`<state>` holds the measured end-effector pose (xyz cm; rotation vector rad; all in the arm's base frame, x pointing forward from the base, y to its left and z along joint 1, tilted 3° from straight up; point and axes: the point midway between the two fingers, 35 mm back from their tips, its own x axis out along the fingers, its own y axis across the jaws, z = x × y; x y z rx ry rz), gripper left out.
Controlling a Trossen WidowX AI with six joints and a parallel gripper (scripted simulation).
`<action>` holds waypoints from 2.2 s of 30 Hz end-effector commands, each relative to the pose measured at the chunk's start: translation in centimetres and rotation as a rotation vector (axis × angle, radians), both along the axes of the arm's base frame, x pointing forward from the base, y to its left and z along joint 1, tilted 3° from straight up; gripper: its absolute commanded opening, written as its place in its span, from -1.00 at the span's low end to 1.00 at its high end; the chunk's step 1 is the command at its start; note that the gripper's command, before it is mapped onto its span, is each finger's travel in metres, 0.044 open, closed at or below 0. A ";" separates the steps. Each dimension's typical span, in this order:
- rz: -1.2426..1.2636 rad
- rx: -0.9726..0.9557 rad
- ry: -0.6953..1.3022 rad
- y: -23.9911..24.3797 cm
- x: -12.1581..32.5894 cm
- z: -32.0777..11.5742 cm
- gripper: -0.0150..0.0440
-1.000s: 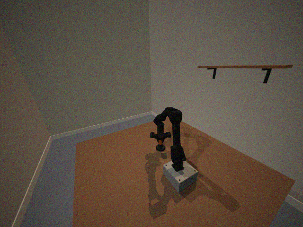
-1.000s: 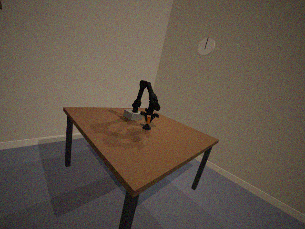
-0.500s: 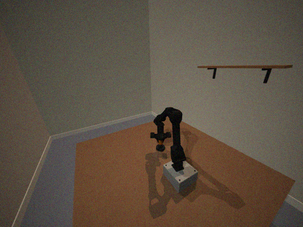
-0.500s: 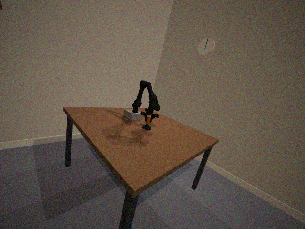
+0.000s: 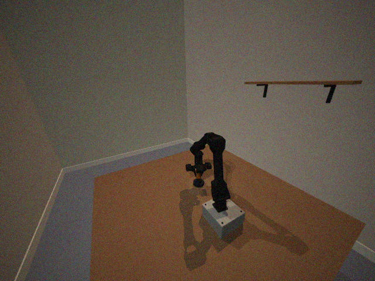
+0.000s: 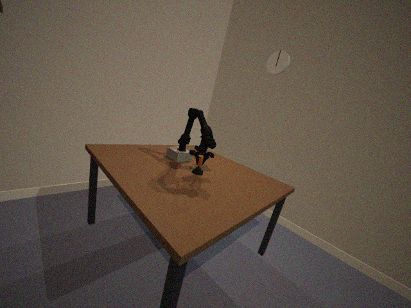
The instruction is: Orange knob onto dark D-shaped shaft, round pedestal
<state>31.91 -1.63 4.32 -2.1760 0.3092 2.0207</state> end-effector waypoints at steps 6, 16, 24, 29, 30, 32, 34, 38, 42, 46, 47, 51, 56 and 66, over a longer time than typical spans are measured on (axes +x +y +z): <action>0.097 -0.006 0.002 0.0 -0.1 -0.2 -0.49; 0.097 -0.006 0.002 0.0 0.0 -0.4 -0.49; 0.097 -0.006 0.002 0.0 -0.1 -0.4 -0.49; 0.097 -0.006 0.002 0.0 0.0 0.0 -0.49; 0.097 -0.006 0.002 0.0 0.0 0.1 -0.49; 0.088 -0.005 0.002 0.0 0.0 0.1 -0.49; 0.043 -0.002 0.000 0.0 0.0 0.2 -0.49; -0.148 0.011 -0.009 0.0 0.1 0.2 -0.49; -0.425 0.030 -0.021 0.0 0.1 0.1 -0.49; -0.704 0.050 -0.034 0.0 0.0 0.0 -0.49; -0.774 0.054 -0.037 -0.1 0.0 -0.1 -0.49; -1.052 0.074 -0.049 -0.1 -0.1 -0.2 -0.49; -1.400 0.098 -0.064 -0.1 -0.2 -0.3 -0.49; -2.066 0.144 -0.094 -0.1 -0.1 0.0 -0.49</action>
